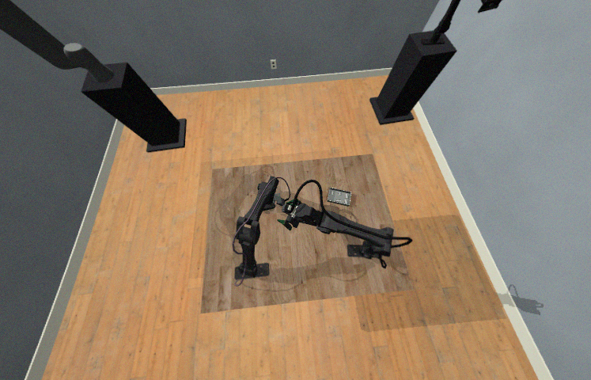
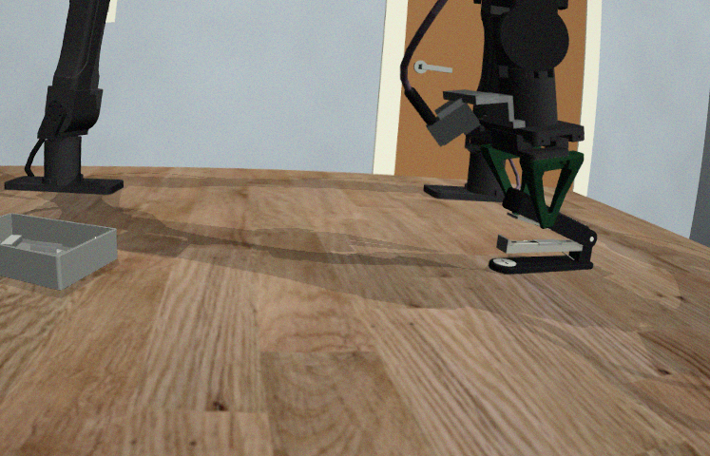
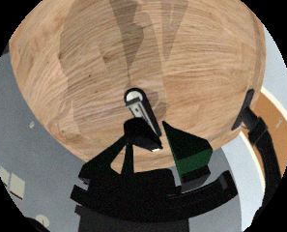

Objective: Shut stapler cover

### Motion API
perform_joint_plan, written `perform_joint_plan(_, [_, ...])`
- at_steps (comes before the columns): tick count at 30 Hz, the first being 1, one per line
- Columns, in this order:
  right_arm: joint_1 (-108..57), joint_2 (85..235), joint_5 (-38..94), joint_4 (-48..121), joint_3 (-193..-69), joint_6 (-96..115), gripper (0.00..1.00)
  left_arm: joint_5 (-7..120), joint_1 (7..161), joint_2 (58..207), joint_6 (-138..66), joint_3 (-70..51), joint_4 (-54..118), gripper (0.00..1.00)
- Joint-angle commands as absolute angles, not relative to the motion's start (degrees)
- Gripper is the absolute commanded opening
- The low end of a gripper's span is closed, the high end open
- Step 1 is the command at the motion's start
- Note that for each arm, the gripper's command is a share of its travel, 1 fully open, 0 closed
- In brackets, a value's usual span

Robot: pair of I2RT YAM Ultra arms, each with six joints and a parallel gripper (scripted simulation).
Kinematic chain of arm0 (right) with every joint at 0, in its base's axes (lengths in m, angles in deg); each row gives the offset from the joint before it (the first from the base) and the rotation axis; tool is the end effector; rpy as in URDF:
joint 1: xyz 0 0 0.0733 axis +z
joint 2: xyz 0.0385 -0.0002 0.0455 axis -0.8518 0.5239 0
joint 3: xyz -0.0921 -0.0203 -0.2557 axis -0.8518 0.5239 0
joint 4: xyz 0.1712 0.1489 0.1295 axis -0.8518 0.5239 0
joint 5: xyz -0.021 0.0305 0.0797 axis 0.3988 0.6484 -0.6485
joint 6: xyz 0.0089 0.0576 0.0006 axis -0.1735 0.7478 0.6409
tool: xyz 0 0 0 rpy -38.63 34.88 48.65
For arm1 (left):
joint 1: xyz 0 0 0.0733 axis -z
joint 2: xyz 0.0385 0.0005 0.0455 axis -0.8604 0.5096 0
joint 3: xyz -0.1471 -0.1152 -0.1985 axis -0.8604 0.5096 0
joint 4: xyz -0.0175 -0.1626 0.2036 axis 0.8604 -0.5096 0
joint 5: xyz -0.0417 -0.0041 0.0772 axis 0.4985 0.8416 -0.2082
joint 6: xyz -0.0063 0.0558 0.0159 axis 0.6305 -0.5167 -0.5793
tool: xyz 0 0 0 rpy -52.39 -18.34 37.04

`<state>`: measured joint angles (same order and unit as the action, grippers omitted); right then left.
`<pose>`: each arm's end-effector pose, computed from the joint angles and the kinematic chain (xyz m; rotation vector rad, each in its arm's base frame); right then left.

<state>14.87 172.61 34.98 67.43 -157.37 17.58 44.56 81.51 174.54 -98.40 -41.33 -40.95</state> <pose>0.1127 0.3723 0.3873 -1.1926 1.9109 0.7607 0.3850 -0.1484 0.1909 -1.9868 -2.2245 -0.1711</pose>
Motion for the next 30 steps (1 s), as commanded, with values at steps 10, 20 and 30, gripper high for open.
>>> perform_joint_plan(10, [14.63,172.35,34.93,67.96,-158.68,17.36,1.00,44.25,82.37,173.60,-97.43,-48.29,-46.94,0.64])
perform_joint_plan(20, [15.47,173.23,38.71,75.11,-160.39,21.94,1.00,51.06,80.68,171.77,-101.13,-51.66,-47.78,1.00])
perform_joint_plan(30, [18.83,178.60,47.68,92.58,-171.39,33.16,1.00,53.70,78.16,168.46,-102.30,-47.95,-46.87,1.00])
